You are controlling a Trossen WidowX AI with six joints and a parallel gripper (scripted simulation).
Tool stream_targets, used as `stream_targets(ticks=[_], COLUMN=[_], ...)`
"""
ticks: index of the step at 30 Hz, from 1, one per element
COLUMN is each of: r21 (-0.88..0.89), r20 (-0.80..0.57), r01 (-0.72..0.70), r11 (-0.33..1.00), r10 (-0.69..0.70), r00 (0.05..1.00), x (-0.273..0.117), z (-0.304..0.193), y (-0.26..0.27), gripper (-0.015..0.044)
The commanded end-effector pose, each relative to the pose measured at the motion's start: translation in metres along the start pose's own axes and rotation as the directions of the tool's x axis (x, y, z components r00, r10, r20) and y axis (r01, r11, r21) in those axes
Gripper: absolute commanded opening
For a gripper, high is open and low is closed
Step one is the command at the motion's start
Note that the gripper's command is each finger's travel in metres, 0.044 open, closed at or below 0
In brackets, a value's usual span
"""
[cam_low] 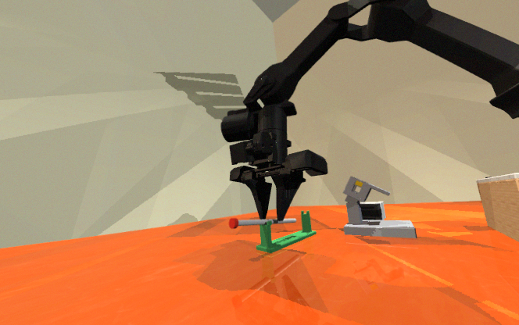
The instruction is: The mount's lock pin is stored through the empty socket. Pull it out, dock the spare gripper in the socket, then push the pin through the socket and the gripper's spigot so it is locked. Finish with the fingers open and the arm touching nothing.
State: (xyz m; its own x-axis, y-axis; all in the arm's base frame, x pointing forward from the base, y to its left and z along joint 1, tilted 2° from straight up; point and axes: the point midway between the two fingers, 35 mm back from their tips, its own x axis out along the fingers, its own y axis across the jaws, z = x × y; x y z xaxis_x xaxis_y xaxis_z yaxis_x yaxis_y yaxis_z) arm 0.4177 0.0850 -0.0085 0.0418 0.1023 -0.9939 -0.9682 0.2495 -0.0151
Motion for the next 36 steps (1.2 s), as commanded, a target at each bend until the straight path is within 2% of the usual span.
stream_targets(ticks=[1,22,29,36], r21=[-0.004,-0.004,-0.004,-0.004], r20=[-0.008,-0.008,-0.008,-0.008], r01=[-0.01,-0.01,-0.01,-0.01], r11=[1.0,1.0,1.0,1.0], r10=[0.01,0.01,0.01,0.01], r00=[1.0,1.0,1.0,1.0], x=[0.011,0.024,0.024,0.024], z=[-0.004,-0.007,-0.007,-0.007], y=[0.003,0.005,0.005,0.004], gripper=[0.018,0.018,0.0,0.0])
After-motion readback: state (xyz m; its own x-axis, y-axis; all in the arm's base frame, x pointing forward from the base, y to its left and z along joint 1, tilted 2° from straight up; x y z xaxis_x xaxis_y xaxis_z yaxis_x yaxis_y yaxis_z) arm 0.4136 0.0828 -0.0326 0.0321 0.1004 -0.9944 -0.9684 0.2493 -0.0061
